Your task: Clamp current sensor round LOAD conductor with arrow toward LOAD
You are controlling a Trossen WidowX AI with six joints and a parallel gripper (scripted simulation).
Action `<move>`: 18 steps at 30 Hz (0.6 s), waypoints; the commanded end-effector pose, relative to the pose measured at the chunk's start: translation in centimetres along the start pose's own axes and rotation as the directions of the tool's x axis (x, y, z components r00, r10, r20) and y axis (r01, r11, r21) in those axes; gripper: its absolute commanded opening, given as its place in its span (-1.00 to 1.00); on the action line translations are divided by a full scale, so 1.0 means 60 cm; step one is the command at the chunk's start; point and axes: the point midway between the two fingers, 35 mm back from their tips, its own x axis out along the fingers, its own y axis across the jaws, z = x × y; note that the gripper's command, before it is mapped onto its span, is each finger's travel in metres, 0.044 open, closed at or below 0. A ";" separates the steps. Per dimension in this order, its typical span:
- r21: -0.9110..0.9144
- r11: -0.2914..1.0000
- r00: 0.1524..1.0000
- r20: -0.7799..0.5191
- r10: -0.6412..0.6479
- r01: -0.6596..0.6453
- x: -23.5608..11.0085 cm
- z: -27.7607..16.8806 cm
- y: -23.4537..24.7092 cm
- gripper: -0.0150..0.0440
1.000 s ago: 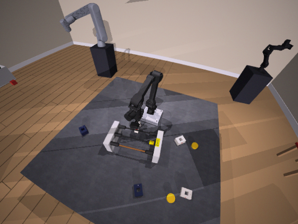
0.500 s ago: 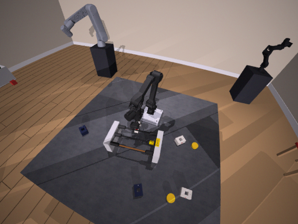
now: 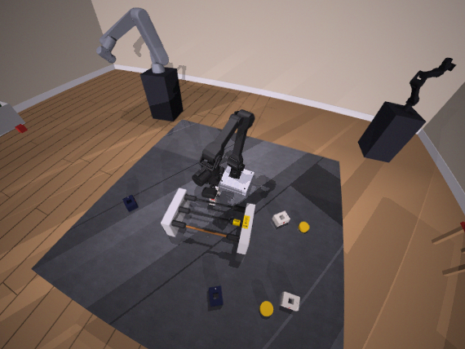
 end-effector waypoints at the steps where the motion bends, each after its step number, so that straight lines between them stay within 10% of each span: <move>1: 0.001 1.000 1.000 0.005 0.009 -0.009 -0.036 0.003 0.006 -0.49; 18: 0.003 1.000 1.000 0.006 0.008 -0.008 -0.155 0.003 0.009 -0.49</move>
